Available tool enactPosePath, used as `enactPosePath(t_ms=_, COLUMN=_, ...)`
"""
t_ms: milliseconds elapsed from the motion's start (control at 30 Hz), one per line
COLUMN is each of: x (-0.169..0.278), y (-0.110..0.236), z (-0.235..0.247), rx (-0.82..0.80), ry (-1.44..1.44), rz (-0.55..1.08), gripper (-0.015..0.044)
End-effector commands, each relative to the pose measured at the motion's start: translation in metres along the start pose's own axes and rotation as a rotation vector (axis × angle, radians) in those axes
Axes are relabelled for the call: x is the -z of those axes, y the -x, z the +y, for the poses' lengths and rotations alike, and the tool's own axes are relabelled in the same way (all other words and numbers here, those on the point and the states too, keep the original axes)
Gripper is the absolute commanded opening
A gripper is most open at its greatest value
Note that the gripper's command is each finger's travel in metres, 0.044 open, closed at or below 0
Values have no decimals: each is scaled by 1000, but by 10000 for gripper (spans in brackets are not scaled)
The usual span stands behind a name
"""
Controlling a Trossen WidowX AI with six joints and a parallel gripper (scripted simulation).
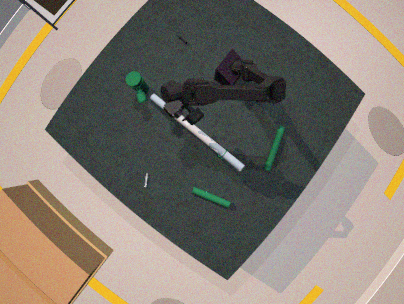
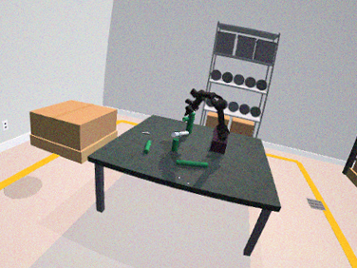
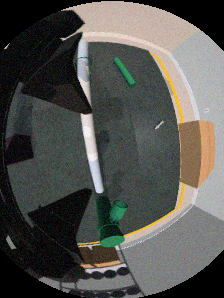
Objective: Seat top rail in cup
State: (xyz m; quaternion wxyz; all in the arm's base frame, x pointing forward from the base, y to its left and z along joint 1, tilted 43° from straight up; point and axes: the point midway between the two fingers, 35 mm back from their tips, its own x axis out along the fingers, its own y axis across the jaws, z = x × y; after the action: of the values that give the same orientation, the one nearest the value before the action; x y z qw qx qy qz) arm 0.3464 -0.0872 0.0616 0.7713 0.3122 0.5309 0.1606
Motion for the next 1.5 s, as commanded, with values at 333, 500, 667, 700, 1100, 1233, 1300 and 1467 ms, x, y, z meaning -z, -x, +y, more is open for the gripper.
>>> enactPosePath(t_ms=333, x=-26, y=-16, z=-60, rx=71, ry=595, rz=8, gripper=440)
enactPosePath(t_ms=500, x=-37, y=-35, z=-115, rx=127, ry=1056, rz=69, gripper=440)
enactPosePath(t_ms=667, x=-40, y=-44, z=-143, rx=145, ry=1284, rz=111, gripper=440)
enactPosePath(t_ms=700, x=-40, y=-44, z=-143, rx=145, ry=1284, rz=111, gripper=440)
enactPosePath(t_ms=1100, x=-39, y=-46, z=-143, rx=145, ry=1284, rz=111, gripper=440)
enactPosePath(t_ms=1233, x=-28, y=-67, z=-143, rx=145, ry=1284, rz=110, gripper=440)
enactPosePath(t_ms=1300, x=-23, y=-75, z=-143, rx=144, ry=1284, rz=110, gripper=440)
enactPosePath(t_ms=1467, x=-23, y=-76, z=-143, rx=144, ry=1284, rz=110, gripper=440)
